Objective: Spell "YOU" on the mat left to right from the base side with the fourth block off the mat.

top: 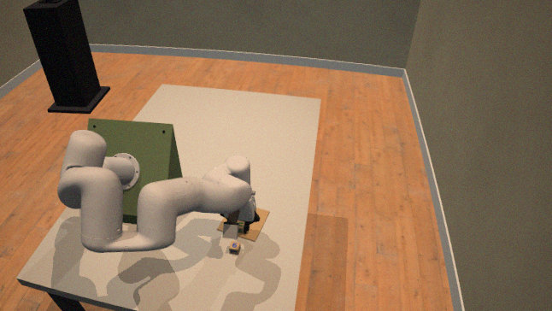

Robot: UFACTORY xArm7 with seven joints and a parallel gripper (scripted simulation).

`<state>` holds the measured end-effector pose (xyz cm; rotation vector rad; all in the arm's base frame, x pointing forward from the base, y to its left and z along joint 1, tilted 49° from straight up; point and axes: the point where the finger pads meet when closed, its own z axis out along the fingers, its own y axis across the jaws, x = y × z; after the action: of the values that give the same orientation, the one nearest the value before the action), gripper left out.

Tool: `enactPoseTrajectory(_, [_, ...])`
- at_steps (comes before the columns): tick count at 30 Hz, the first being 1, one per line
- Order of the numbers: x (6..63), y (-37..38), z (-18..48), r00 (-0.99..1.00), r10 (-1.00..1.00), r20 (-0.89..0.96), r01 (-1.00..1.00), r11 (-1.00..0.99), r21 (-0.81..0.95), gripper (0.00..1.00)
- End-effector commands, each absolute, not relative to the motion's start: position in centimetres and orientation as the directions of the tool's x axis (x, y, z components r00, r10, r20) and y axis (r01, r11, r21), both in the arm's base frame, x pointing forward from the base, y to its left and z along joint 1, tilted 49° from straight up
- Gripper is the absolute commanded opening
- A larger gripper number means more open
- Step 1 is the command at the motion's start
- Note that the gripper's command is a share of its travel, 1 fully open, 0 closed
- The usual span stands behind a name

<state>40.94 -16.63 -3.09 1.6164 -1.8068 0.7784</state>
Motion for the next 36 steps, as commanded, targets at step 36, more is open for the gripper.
enactPoseTrajectory(36, [41.07,-16.75,-3.30,-0.091,-0.653,0.752,-0.995,0.089,-0.043,0.27])
